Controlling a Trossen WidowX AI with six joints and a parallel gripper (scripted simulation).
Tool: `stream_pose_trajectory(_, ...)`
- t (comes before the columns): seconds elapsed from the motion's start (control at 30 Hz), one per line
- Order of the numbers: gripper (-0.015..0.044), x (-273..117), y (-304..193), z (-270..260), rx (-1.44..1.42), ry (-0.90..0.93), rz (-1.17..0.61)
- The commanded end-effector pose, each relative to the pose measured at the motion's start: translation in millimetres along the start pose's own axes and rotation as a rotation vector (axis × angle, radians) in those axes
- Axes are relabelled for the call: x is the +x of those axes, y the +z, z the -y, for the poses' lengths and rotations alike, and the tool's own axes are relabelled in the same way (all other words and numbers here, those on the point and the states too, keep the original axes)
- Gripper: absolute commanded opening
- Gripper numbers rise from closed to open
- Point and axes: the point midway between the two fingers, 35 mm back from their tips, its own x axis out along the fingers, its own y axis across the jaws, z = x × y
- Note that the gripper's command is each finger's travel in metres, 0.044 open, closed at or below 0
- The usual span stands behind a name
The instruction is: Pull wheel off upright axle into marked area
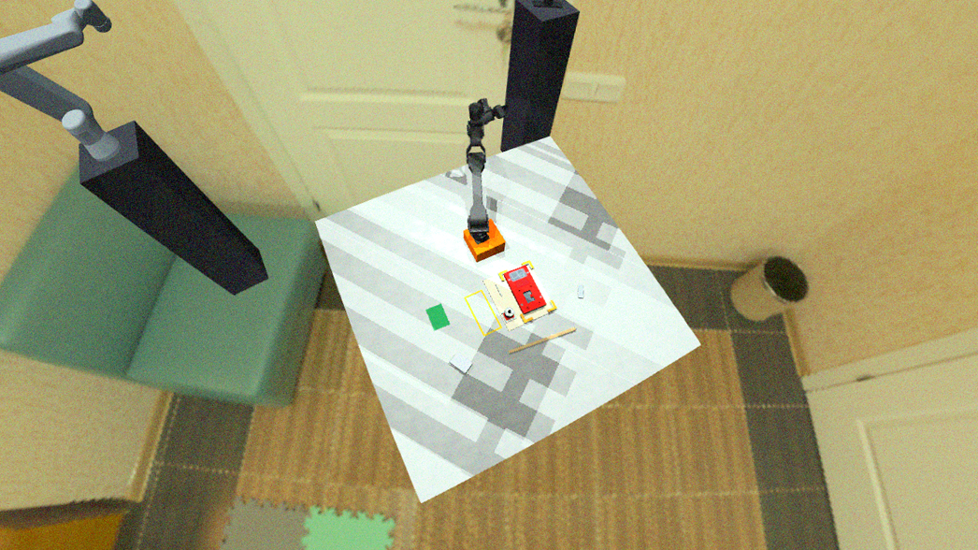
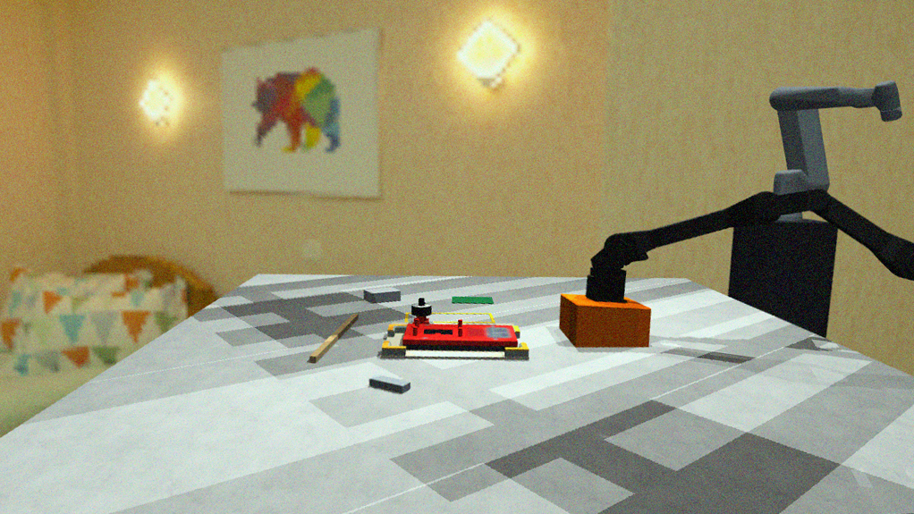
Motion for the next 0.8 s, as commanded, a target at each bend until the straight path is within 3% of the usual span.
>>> stream_pose_trajectory(0.0,0.03,41.9,-40.0,34.7,-0.014,-0.023,-0.079)
stream_pose_trajectory(0.37,0.03,130.5,-160.3,170.2,-0.047,-0.115,-0.324)
stream_pose_trajectory(0.77,0.03,150.5,-298.7,315.8,-0.068,-0.153,-0.603)
